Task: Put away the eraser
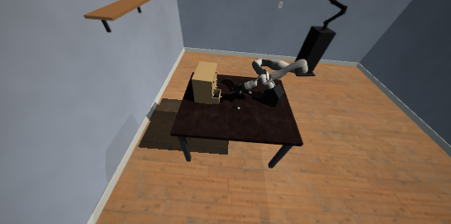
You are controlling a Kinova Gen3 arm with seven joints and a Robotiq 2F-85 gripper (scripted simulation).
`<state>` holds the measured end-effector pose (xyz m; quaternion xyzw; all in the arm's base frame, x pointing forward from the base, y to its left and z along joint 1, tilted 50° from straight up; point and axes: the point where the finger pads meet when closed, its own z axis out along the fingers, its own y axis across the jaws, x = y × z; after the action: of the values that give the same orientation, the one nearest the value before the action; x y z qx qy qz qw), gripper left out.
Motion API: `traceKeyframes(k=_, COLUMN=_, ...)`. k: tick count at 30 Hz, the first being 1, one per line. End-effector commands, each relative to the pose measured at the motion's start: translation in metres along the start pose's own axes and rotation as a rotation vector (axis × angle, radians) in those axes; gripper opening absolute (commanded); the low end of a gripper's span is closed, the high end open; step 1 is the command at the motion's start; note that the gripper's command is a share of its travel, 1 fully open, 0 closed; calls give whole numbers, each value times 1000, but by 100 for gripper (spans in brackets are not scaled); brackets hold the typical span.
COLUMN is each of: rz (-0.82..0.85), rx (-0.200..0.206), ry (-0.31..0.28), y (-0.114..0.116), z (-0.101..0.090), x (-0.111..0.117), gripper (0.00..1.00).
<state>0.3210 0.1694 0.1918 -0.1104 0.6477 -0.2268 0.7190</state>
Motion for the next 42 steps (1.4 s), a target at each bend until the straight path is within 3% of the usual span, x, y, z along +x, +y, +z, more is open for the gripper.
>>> traceKeyframes(k=1, rz=28, rx=-11, ry=83, y=3, z=-9, x=1, gripper=33)
traceKeyframes(k=10, rz=27, rx=-15, ry=356, y=2, z=-41, x=-8, gripper=33)
traceKeyframes(k=12, rz=27, rx=-15, ry=356, y=2, z=-41, x=-8, gripper=33)
traceKeyframes(k=27, rz=24, rx=-21, ry=778, y=1, z=-91, x=-21, gripper=33)
traceKeyframes(k=29, rz=24, rx=-21, ry=778, y=1, z=-91, x=-21, gripper=33)
traceKeyframes(k=37, rz=22, rx=-22, ry=907, y=1, z=-106, x=-25, gripper=33)
traceKeyframes(k=42, rz=22, rx=-23, ry=938, y=1, z=-110, x=-26, gripper=33)
